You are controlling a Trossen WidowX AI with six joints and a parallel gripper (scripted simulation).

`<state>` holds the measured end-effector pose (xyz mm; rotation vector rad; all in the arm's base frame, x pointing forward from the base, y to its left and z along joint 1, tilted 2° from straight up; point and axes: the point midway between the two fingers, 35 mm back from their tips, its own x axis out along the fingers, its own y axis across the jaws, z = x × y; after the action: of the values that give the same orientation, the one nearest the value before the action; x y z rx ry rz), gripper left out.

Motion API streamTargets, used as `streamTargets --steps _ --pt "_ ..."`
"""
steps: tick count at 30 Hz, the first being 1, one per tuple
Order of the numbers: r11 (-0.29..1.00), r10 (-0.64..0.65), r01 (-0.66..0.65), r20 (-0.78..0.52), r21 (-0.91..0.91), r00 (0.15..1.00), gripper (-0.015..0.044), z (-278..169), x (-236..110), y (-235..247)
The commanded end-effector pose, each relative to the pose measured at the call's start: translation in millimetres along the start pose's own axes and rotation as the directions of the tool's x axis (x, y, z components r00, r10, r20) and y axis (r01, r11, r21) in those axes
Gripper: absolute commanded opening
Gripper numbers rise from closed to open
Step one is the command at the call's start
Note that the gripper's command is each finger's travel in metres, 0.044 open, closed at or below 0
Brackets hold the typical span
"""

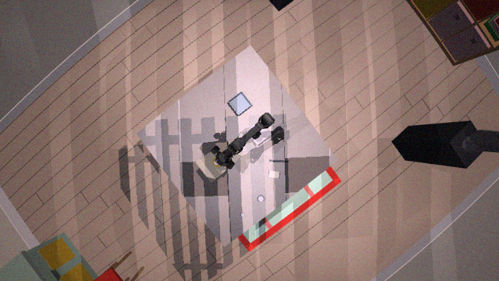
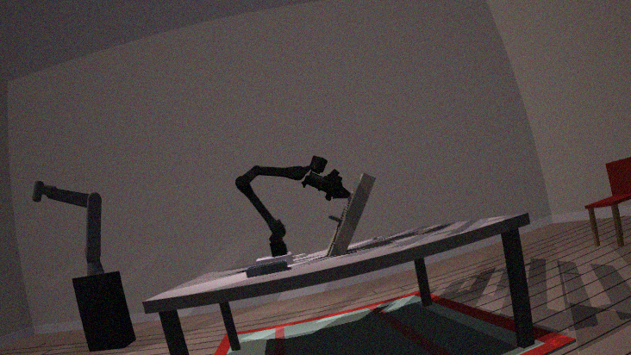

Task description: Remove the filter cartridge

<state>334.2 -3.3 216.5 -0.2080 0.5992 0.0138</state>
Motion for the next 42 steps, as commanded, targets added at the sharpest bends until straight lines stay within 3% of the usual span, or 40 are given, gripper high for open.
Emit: streamTargets --steps 1,9,25,42 --pt "1.0 0.002 -0.001 0.007 -0.017 1.0 0.0 1.4 -26.6 0.4" --pt "0.999 0.002 -0.002 0.005 -0.052 1.0 0.0 -2.0 -59.6 0.5" --pt "0.999 0.002 -0.002 0.004 -0.052 1.0 0.0 -4.1 -59.4 0.9" --pt "0.999 0.002 -0.002 0.003 -0.053 1.0 0.0 -59.6 -52.6 11.6"
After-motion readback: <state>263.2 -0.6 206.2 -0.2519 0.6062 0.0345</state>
